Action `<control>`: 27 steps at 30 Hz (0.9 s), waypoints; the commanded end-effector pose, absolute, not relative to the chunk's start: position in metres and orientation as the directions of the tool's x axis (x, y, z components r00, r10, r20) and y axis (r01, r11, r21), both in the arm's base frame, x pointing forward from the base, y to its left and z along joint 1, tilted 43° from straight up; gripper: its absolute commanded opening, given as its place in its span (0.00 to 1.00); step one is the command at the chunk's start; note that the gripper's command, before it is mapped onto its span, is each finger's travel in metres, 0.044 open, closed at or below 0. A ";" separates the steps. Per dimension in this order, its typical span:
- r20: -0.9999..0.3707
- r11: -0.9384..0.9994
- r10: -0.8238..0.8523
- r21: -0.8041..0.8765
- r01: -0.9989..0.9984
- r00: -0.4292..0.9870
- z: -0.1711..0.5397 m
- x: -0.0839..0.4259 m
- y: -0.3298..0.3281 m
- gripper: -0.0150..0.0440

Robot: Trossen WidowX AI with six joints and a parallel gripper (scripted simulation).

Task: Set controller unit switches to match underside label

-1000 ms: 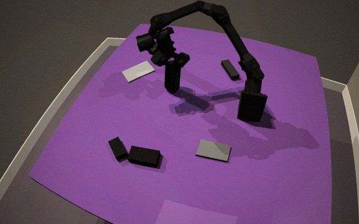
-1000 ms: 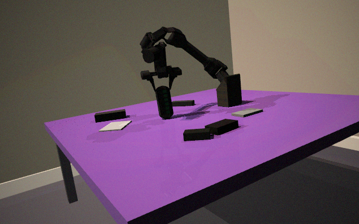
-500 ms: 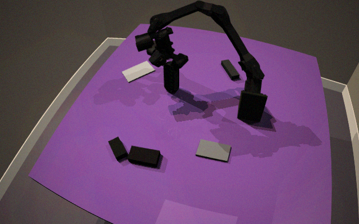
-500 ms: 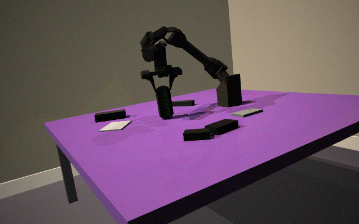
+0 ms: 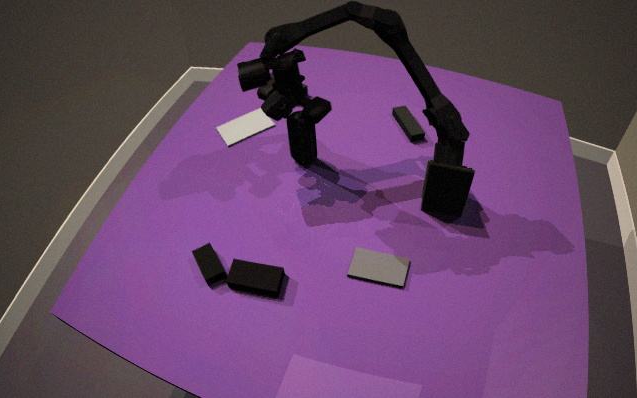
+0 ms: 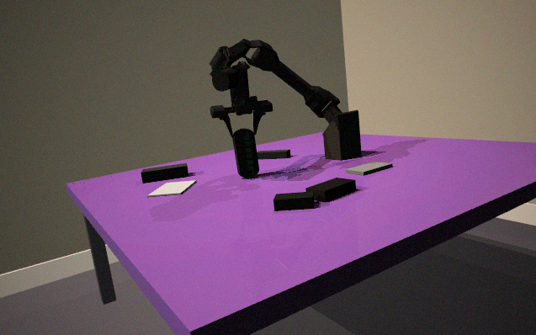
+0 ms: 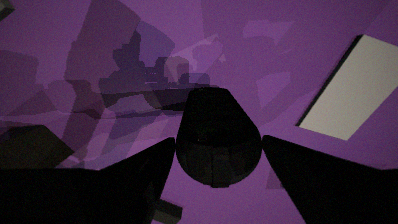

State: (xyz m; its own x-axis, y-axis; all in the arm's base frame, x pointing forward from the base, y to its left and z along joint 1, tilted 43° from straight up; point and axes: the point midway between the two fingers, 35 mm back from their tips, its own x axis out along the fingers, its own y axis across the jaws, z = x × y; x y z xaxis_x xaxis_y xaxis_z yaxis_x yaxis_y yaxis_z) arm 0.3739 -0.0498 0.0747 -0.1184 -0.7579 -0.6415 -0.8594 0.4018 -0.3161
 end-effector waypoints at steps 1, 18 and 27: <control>-0.650 0.404 -0.750 -0.304 -0.863 -0.123 0.068 0.375 -0.049 0.82; -0.677 0.404 -0.729 -0.304 -0.863 -0.103 0.059 0.382 -0.042 0.82; -0.691 0.404 -0.717 -0.304 -0.863 -0.093 0.054 0.385 -0.038 0.83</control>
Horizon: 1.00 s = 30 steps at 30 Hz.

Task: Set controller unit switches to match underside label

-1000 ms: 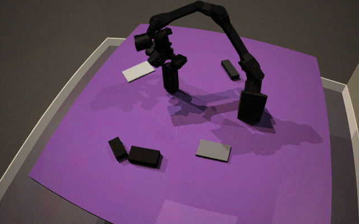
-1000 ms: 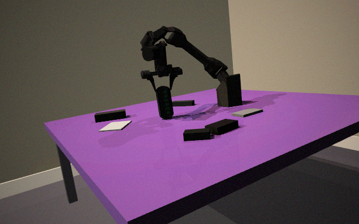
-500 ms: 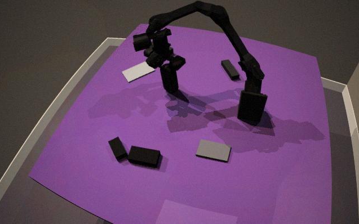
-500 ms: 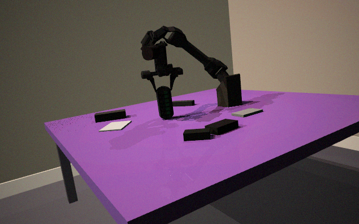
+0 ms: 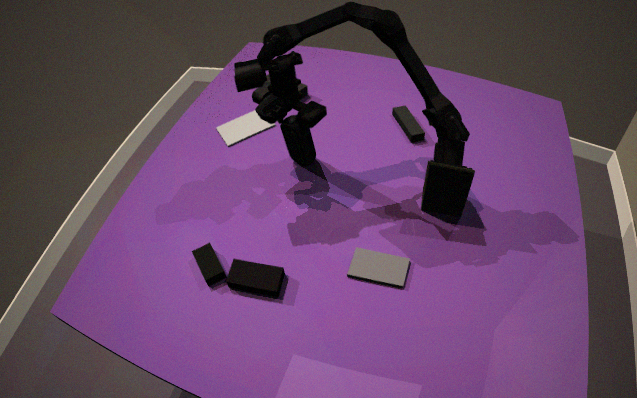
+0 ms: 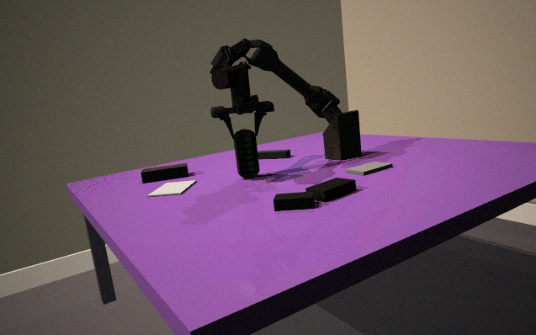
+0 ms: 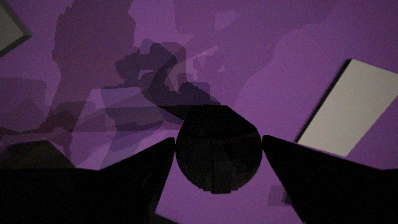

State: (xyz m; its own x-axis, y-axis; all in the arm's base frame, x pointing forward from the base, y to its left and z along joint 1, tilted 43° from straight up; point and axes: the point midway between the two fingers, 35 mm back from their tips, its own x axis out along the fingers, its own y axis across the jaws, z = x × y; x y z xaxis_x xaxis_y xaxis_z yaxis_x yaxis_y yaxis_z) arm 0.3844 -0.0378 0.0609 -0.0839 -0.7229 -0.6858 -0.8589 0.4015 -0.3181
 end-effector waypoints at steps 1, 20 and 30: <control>-0.692 0.404 -0.716 -0.304 -0.863 -0.092 0.054 0.385 -0.038 0.83; -0.721 0.404 -0.690 -0.304 -0.862 -0.069 0.043 0.392 -0.032 0.83; -0.735 0.404 -0.675 -0.304 -0.862 -0.057 0.037 0.395 -0.029 0.83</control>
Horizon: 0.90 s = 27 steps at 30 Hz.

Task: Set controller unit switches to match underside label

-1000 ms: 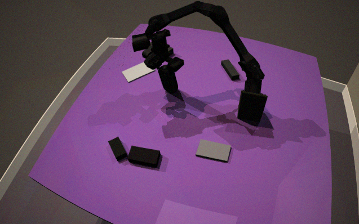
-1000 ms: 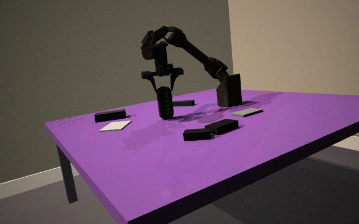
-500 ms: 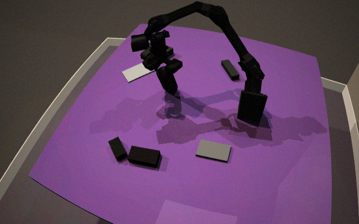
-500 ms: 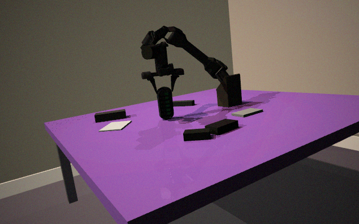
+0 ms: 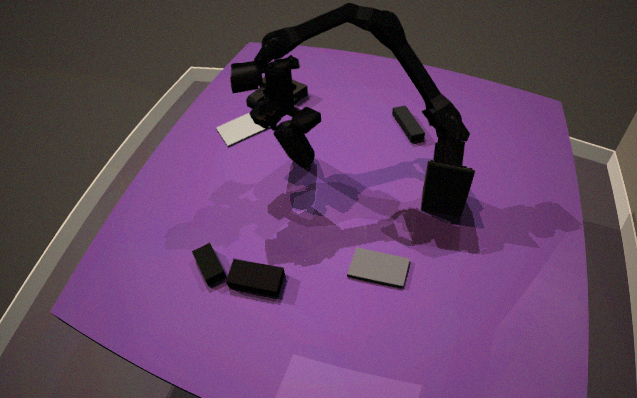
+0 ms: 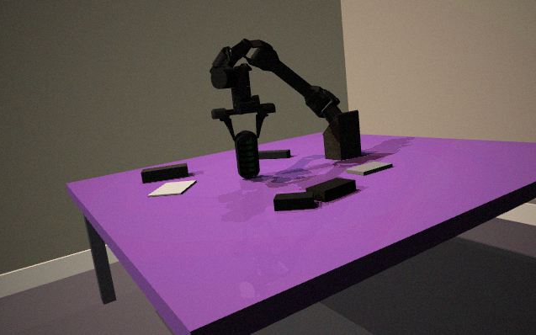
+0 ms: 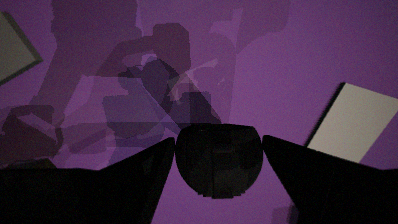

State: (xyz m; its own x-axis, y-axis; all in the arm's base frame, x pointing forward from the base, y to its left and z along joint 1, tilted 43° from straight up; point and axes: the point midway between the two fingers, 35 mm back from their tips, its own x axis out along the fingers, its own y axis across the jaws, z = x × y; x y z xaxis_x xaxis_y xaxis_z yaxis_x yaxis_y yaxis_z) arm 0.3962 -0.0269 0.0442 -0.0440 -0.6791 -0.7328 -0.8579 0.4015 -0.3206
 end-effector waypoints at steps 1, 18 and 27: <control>-0.737 0.404 -0.674 -0.304 -0.862 -0.056 0.036 0.396 -0.029 0.83; -0.742 0.405 -0.669 -0.305 -0.862 -0.052 0.025 0.402 -0.024 0.83; -0.742 0.405 -0.669 -0.305 -0.862 -0.051 0.019 0.405 -0.023 0.83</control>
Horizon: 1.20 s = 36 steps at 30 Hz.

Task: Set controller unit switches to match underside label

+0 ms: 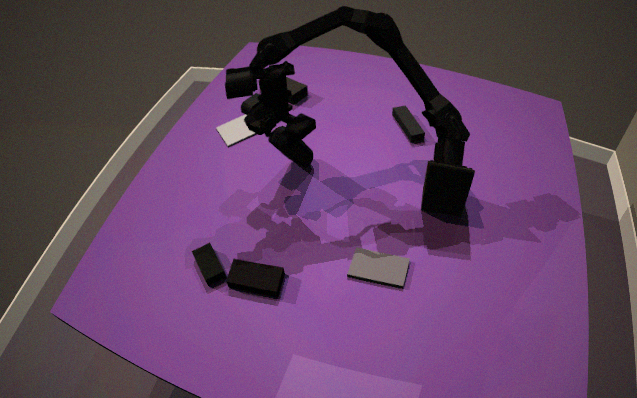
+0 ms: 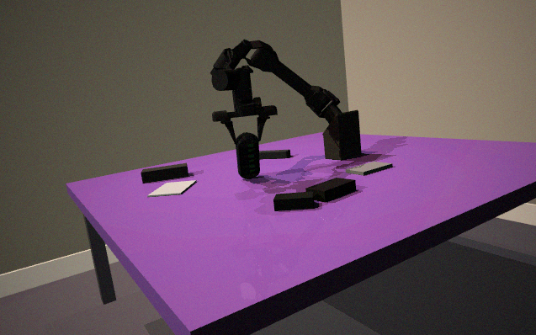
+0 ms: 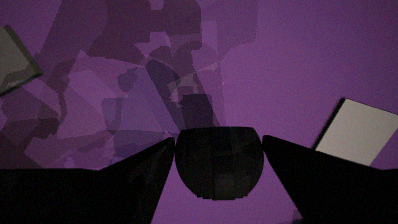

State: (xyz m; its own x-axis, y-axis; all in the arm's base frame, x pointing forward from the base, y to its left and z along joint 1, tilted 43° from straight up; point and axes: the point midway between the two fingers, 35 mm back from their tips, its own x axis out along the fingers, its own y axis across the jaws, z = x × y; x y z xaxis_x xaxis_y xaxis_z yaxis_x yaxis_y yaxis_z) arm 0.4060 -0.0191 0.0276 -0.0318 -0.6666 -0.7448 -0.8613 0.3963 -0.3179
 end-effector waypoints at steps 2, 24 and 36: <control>-0.742 0.405 -0.669 -0.305 -0.862 -0.051 0.018 0.405 -0.022 0.83; -0.742 0.405 -0.668 -0.306 -0.862 -0.051 0.002 0.412 -0.019 0.83; -0.742 0.405 -0.668 -0.306 -0.862 -0.051 -0.007 0.416 -0.019 0.83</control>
